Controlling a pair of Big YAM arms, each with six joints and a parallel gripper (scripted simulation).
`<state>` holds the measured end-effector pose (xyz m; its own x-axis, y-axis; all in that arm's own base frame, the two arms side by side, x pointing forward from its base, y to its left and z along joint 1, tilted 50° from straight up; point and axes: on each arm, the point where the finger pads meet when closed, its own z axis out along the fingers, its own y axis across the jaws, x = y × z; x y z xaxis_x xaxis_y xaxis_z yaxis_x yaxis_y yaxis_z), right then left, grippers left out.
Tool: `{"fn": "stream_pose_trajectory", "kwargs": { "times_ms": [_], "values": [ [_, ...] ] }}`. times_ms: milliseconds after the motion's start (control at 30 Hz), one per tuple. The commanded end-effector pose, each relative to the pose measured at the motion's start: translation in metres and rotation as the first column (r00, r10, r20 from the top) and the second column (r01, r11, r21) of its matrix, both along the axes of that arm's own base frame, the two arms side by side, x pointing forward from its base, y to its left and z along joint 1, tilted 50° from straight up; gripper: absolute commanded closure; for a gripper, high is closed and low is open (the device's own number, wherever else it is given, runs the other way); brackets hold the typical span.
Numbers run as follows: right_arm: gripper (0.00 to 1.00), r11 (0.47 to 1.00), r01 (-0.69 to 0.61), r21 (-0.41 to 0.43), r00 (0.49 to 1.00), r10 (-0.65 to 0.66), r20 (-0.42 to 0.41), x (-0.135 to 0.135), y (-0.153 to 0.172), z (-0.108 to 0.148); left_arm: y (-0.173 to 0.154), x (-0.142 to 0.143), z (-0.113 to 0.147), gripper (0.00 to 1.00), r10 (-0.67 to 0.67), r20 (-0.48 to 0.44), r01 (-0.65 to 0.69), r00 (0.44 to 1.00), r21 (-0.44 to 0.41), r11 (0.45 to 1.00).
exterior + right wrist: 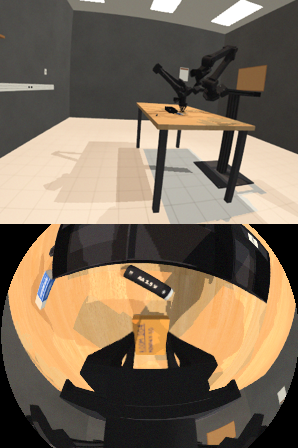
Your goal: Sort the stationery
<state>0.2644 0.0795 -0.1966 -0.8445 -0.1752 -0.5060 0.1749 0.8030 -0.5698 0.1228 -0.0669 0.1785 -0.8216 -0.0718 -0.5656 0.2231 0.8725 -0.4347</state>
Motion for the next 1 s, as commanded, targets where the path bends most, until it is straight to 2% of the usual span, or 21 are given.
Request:
{"fn": "stream_pose_trajectory", "kwargs": {
  "times_ms": [0, 467, 600, 633, 967],
  "values": [
    [0.66, 1.000, -0.014, 0.013, 1.000, 0.014, 0.011, -0.009, 0.014, 0.014, -0.001, -0.002, -0.001, 0.00, 0.021, -0.015, -0.021, 1.000, -0.014, 1.000],
    [0.66, 0.999, -0.013, 0.030, 1.000, 0.013, 0.022, -0.024, 0.045, 0.039, -0.001, -0.002, -0.001, 0.00, 0.021, -0.015, -0.021, 1.000, -0.014, 1.000],
    [0.66, 0.999, -0.014, 0.029, 1.000, 0.013, 0.025, -0.024, 0.046, 0.040, -0.001, -0.002, -0.001, 0.00, 0.021, -0.015, -0.021, 1.000, -0.014, 1.000],
    [0.66, 1.000, -0.003, 0.012, 1.000, 0.003, 0.012, -0.026, 0.036, 0.037, -0.001, -0.002, -0.001, 0.00, 0.021, -0.015, -0.021, 1.000, -0.014, 1.000],
    [0.66, 1.000, 0.001, 0.027, 1.000, -0.002, 0.023, -0.022, 0.043, 0.039, -0.001, -0.002, -0.001, 0.00, 0.021, -0.015, -0.021, 1.000, -0.014, 1.000]
  ]
}}
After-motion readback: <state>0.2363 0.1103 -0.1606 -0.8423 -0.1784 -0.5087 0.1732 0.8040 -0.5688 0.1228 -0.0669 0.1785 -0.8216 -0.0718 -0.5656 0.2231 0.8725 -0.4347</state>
